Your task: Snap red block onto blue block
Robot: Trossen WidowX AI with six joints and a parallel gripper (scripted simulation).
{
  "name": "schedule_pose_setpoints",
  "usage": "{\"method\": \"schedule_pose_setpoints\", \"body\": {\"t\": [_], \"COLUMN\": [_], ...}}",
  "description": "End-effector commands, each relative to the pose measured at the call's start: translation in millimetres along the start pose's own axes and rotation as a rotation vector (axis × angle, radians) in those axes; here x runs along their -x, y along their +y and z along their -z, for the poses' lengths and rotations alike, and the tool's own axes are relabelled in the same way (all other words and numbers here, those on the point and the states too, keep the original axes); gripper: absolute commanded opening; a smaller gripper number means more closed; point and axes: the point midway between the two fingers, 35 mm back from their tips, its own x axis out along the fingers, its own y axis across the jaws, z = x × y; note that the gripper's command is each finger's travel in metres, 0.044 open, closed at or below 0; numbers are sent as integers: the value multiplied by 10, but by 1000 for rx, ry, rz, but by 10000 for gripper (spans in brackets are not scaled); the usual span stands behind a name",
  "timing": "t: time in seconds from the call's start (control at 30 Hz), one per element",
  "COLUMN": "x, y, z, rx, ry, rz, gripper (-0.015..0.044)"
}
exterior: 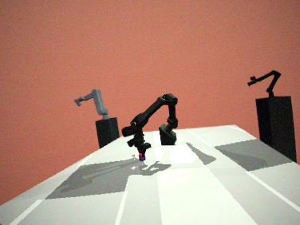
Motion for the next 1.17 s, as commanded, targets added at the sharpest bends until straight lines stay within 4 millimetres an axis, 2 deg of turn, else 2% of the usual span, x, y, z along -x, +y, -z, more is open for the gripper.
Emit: {"method": "schedule_pose_setpoints", "body": {"t": [0.0, 0.13, 0.17, 0.43, 0.5, 0.6, 0.67, 1.13], "x": [-1, -1, -1, 25, 235, 765, 990, 1018], "y": [0, 0, 0, 1, 2, -4, -8, -11], "z": [2, 2, 2, -3, -33, -37, -10, -55], "rx": [1, 1, 1, 1, 0, -1, -1, -1], "ry": [1, 1, 1, 1, -1, -2, 0, 0], "rz": [1, 1, 1, 1, 2, 3, 1, 1], "gripper": [105, 210, 220, 220, 220, 220, 220, 220]}}
